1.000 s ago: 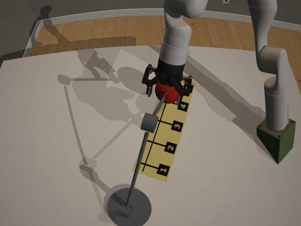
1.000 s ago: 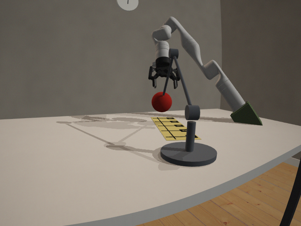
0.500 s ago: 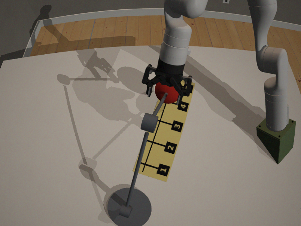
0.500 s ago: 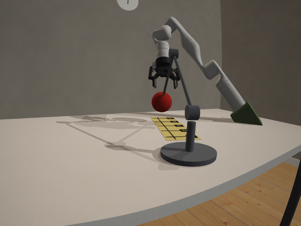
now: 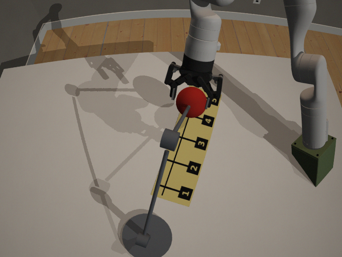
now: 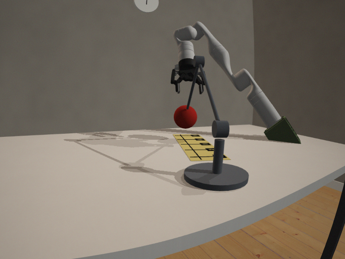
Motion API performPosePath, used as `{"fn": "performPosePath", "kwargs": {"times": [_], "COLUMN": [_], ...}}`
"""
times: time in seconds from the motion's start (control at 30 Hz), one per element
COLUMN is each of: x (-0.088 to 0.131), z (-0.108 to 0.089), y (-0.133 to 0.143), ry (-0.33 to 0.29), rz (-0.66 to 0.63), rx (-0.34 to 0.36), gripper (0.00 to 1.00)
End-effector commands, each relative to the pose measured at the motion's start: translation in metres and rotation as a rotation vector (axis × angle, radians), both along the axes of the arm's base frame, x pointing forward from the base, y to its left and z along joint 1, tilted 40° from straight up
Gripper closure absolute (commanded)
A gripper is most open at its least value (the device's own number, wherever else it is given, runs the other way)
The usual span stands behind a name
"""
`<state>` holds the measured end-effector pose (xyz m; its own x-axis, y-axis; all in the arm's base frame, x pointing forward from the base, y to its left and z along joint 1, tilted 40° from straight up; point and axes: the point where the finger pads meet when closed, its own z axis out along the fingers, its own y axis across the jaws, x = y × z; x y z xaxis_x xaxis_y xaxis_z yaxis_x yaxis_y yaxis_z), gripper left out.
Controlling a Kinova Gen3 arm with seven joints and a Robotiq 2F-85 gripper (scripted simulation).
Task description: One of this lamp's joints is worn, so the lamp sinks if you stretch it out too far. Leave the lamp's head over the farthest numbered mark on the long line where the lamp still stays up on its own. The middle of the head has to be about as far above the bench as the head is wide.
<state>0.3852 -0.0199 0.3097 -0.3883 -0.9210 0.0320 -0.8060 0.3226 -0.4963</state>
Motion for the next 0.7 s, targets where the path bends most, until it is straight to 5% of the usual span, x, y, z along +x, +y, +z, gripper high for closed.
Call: {"fn": "performPosePath", "kwargs": {"times": [0.0,0.67], "x": [-0.003,-0.038], "z": [0.017,0.078], "y": [0.005,0.021], "ry": [-0.022,-0.008], "rz": [0.007,0.004], "rx": [0.011,0.004], "gripper": [0.00,0.00]}}
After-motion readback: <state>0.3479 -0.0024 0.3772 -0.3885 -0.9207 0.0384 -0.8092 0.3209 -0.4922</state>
